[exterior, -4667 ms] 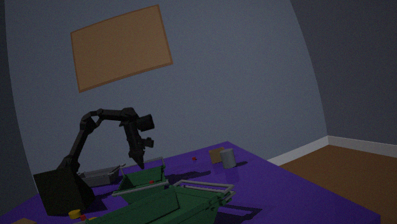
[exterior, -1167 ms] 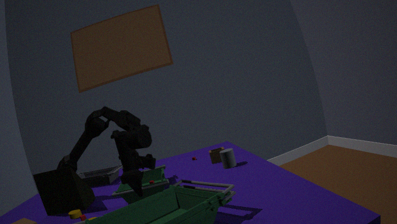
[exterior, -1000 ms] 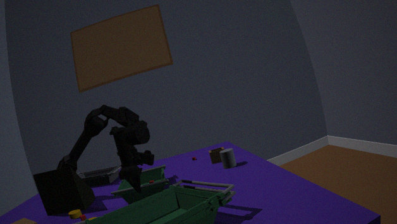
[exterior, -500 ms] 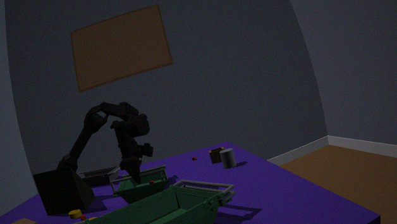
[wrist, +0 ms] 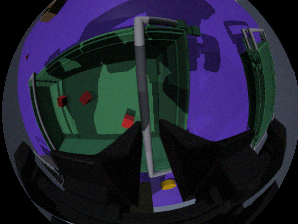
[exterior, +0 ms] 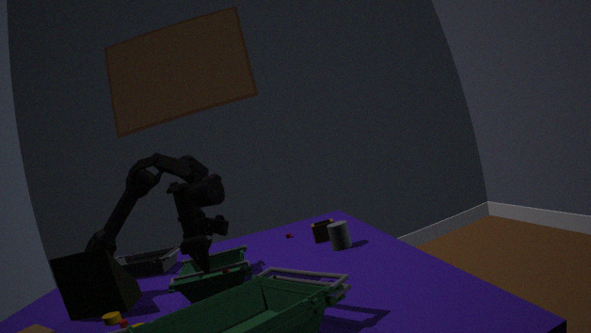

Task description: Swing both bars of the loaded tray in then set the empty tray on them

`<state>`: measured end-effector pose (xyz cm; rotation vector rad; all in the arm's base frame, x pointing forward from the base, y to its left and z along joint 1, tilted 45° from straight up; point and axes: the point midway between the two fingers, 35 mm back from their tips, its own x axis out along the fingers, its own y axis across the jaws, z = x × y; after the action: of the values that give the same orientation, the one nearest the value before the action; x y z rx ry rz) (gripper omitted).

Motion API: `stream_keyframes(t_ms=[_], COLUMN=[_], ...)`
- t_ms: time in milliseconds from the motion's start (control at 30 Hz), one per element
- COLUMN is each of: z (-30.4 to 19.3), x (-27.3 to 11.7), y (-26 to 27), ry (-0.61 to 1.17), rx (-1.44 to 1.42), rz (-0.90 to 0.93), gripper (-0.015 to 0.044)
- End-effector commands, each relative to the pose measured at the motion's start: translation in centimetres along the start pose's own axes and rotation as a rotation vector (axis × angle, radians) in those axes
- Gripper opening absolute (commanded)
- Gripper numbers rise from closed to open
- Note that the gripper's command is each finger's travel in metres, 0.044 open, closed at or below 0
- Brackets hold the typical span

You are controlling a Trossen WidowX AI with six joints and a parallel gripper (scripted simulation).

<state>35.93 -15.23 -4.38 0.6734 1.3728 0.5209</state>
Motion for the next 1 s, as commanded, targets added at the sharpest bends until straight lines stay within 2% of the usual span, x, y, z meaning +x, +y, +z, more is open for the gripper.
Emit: stream_keyframes(t_ms=[0, 833, 933, 967], z=[0.22, 0.17, 0.17, 0.17], x=[-2.40, -2.45, -2.45, -2.45], y=[-0.46, -0.41, -0.41, -0.41], ry=[-0.014, -0.016, -0.016, -0.016], rx=[-0.006, -0.002, -0.002, -0.002], rz=[-0.014, -0.011, -0.011, -0.011], gripper=[0.0083, 0.0083, 0.0004, 0.0000])
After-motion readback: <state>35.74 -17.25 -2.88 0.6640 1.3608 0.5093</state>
